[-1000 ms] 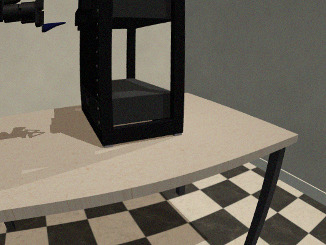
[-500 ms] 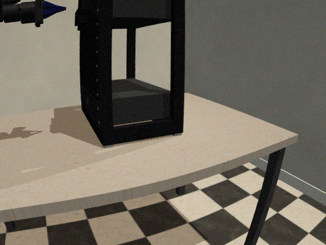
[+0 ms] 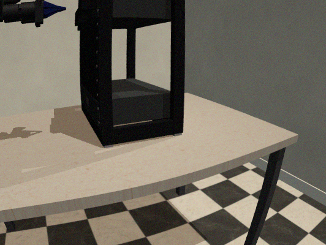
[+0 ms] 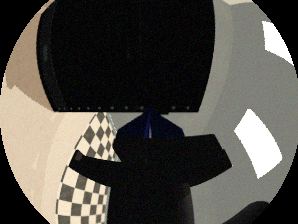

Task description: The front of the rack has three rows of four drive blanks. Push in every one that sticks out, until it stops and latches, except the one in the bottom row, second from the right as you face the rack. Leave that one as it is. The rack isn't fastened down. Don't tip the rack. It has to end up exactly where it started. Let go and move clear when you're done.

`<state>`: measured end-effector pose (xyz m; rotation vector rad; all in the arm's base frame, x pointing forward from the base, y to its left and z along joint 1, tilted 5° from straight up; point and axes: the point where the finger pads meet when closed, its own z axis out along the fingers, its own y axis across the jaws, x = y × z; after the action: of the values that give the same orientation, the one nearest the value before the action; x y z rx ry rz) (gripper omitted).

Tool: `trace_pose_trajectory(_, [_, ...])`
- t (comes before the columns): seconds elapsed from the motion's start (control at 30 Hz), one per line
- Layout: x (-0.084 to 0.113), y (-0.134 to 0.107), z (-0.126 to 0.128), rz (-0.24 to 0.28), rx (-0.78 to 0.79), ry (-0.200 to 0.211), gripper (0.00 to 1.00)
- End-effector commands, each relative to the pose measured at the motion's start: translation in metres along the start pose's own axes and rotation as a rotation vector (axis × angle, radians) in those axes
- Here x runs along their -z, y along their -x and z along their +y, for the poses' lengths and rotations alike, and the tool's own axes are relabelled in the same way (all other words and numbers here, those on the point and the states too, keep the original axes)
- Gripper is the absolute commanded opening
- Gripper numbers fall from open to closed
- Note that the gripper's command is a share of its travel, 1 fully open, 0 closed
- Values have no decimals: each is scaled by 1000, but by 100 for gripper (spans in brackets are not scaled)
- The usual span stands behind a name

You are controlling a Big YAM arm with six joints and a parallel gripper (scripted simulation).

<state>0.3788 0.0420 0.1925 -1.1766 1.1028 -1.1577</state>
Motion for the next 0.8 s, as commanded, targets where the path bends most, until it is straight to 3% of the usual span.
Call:
trace_pose_trajectory(0.0, [-2, 2, 2, -7, -8, 5, 0])
trace_pose_trajectory(0.53, [0, 6, 3, -10, -7, 7, 0])
trace_pose_trajectory(0.77, [6, 24, 0, -10, 9, 3, 0])
